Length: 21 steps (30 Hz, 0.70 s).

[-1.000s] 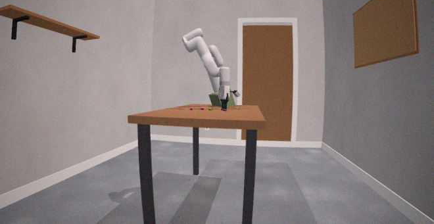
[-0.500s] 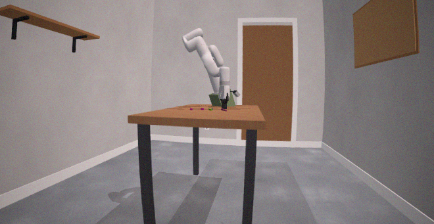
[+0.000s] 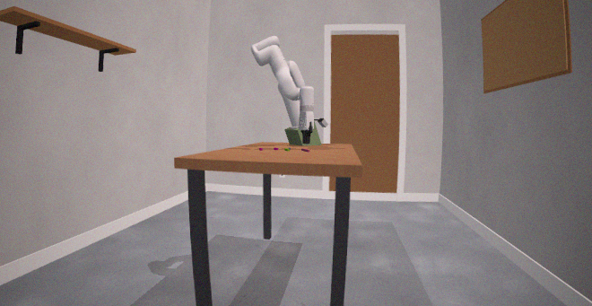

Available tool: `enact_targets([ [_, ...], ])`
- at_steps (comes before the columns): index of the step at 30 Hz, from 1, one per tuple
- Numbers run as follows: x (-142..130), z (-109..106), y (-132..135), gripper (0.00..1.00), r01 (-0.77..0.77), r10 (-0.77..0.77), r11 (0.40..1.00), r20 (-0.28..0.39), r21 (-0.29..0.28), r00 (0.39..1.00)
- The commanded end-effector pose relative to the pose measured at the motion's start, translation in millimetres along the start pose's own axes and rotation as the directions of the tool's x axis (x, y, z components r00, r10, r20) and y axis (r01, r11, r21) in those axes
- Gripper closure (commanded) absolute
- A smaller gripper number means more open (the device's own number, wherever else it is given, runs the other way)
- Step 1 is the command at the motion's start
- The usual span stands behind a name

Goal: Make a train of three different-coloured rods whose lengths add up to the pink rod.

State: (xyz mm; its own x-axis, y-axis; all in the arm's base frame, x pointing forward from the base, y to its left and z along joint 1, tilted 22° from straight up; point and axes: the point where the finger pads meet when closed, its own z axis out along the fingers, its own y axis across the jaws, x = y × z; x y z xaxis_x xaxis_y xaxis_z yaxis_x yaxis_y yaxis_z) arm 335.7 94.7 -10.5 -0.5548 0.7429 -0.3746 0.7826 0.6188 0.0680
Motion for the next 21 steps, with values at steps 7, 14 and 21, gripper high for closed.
enact_targets([
  [7,-2.4,-38.9,1.2,0.96,-0.001,0.001,1.000,-0.001,0.006,1.000],
  [14,-3.0,-43.5,1.8,0.96,-0.002,0.002,1.000,0.001,0.003,1.000],
  [21,-3.0,-55.8,1.8,0.96,-0.002,0.002,1.000,0.001,0.003,1.000],
])
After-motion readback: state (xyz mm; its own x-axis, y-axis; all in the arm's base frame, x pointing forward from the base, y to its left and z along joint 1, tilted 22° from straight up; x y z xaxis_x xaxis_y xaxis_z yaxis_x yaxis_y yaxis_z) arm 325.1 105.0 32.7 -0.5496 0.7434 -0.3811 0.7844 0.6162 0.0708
